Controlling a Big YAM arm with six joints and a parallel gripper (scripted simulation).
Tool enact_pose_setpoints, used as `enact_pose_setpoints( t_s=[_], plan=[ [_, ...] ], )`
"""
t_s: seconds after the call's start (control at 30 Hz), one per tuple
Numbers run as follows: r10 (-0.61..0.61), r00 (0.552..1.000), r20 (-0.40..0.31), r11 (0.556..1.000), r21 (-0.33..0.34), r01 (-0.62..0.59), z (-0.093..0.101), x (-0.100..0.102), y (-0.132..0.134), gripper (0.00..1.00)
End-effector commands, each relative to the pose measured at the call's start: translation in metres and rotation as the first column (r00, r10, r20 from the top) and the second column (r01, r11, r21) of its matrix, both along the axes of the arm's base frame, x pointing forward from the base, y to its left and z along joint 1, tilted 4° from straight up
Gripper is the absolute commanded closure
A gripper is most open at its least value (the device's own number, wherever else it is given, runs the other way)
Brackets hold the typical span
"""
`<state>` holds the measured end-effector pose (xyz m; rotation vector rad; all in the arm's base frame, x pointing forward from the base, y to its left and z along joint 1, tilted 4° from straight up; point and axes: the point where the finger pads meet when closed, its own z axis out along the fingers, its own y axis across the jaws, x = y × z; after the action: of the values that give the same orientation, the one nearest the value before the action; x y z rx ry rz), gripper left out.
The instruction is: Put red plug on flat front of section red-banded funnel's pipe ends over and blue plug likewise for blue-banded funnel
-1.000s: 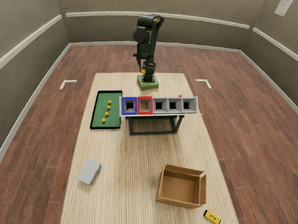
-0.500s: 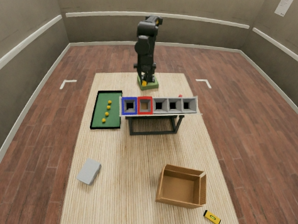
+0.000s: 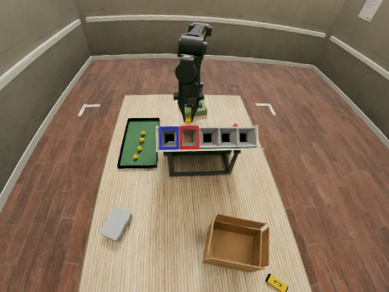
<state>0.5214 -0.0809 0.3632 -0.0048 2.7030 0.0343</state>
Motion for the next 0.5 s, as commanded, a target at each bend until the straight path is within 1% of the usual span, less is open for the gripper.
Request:
enact_pose_setpoints(
  t_s=[0.0,0.1,0.47],
  plan=[
    [0.001,0.997,0.080,1.000,-0.009,0.000,0.0315,0.0189,0.0056,1.00],
    [0.001,0.996,0.085,1.000,-0.010,0.000,0.0323,0.0231,0.0059,1.00],
    [0.001,0.996,0.084,1.000,-0.010,0.000,0.0313,0.0238,0.0058,1.00]
  ],
)
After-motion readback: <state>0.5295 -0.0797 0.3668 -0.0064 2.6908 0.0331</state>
